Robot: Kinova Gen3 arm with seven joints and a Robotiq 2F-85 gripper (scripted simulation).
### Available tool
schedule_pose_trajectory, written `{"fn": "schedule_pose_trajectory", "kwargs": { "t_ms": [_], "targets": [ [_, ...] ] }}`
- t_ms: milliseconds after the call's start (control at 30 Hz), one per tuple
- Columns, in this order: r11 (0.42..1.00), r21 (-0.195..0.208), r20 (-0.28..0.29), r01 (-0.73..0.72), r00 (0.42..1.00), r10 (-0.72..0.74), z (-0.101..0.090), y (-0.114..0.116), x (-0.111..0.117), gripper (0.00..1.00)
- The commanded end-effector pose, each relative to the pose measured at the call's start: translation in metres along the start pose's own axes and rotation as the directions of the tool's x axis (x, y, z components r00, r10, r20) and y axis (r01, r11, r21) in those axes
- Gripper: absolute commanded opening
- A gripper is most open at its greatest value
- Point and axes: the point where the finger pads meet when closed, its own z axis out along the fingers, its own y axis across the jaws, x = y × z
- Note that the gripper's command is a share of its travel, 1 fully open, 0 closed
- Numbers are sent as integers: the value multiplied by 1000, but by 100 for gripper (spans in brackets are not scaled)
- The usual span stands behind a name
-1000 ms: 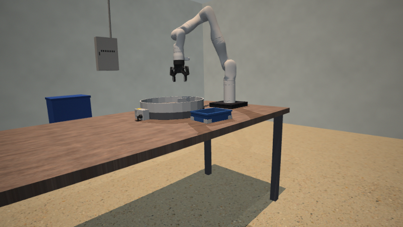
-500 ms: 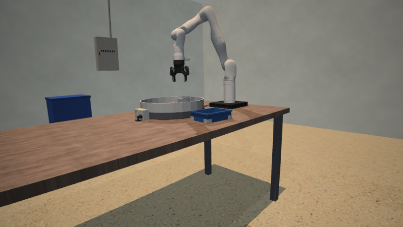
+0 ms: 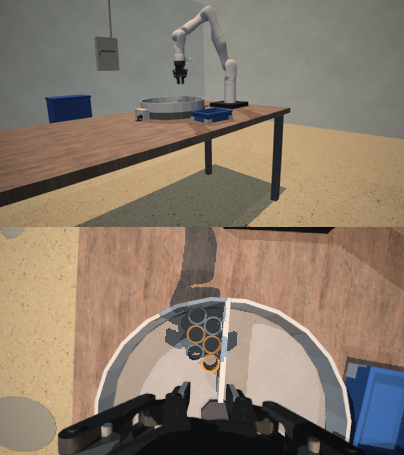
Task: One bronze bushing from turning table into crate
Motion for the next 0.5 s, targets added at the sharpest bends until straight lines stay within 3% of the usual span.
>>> {"fn": "schedule_pose_trajectory", "kwargs": {
  "t_ms": [0,133,300,467],
  "targets": [
    [1000,1,2,1,1000,-1,-1,0,-1,16],
    [1000,1,2,1,1000,-1,-1,0,-1,16],
    [971,0,2,-238,971,238,4,-3,4,16],
    [971,0,2,-238,971,238,4,-3,4,16]
  ]
}}
